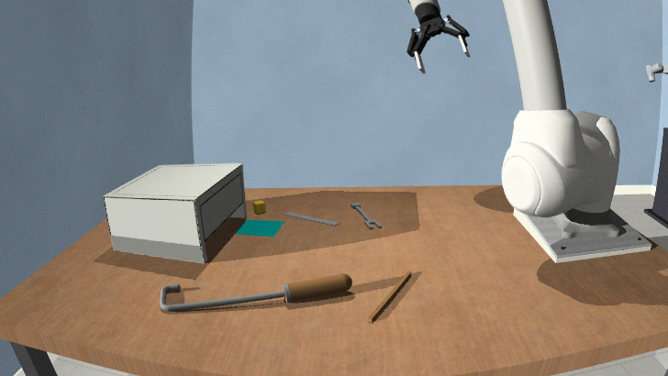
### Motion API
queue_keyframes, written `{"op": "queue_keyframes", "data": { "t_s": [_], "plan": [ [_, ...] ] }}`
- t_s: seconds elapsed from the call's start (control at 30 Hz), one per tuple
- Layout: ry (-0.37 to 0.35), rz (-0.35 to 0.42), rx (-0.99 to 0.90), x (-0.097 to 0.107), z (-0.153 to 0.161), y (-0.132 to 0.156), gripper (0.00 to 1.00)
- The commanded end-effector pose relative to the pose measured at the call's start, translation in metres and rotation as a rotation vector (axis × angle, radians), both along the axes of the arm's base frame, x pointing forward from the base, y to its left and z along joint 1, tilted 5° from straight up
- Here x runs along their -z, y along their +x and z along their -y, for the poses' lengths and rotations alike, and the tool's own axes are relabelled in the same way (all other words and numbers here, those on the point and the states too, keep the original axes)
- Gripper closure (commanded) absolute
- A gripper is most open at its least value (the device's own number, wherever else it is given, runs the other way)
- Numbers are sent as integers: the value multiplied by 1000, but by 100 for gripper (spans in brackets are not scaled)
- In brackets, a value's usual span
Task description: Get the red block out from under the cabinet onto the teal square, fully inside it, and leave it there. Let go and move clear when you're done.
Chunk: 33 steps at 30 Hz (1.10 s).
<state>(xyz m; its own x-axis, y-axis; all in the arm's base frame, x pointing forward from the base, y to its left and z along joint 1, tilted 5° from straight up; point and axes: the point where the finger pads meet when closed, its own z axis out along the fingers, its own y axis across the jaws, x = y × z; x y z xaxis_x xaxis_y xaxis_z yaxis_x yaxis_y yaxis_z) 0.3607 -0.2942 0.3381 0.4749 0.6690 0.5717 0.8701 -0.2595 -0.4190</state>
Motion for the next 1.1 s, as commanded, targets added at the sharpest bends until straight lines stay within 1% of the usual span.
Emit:
{"op": "queue_keyframes", "data": {
  "t_s": [0.0,0.53,0.57,0.7,0.8,0.9,1.03,1.07],
  "plan": [
    [0,0,0,0,0,0,0],
    [0,0,0,0,0,0,0],
    [0,0,0,0,0,0,100],
    [-8,10,-23,3,-4,6,100],
    [-29,37,-84,11,-15,21,100],
    [-65,87,-196,24,-36,48,100],
    [-127,190,-425,49,-83,96,100],
    [-127,190,-425,49,-83,96,100]
  ]
}}
